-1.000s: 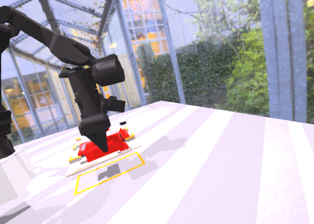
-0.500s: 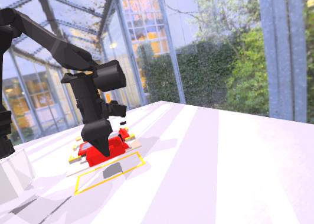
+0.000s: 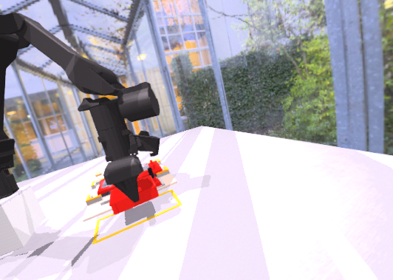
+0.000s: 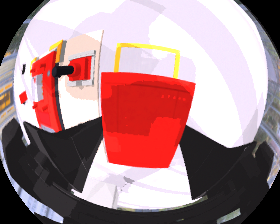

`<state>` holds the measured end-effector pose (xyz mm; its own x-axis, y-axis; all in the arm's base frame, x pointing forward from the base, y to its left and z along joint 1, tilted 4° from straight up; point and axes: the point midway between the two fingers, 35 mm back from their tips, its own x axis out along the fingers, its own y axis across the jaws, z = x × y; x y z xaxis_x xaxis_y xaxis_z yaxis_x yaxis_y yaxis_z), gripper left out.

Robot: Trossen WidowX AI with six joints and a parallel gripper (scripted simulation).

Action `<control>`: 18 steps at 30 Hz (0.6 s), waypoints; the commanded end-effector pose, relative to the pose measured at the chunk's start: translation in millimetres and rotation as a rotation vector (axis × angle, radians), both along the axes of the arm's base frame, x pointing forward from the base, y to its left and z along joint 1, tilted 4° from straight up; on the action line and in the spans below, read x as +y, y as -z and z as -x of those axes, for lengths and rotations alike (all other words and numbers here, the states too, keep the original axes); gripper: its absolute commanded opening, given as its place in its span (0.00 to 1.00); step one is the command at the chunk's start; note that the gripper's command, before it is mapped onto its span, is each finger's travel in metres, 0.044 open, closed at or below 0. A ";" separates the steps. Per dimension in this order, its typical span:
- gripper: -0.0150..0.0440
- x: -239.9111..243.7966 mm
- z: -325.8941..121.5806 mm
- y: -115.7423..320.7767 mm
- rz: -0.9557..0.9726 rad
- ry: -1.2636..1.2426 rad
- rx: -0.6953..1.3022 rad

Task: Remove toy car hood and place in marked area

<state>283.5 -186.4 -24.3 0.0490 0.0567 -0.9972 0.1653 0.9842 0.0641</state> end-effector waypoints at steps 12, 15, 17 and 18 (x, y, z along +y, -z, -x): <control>0.25 3.5 3.7 15.6 -0.005 0.004 0.010; 0.25 3.9 3.9 18.1 -0.005 0.004 0.010; 0.25 3.9 4.0 18.6 -0.005 0.004 0.010; 0.25 3.9 4.0 18.6 -0.005 0.004 0.010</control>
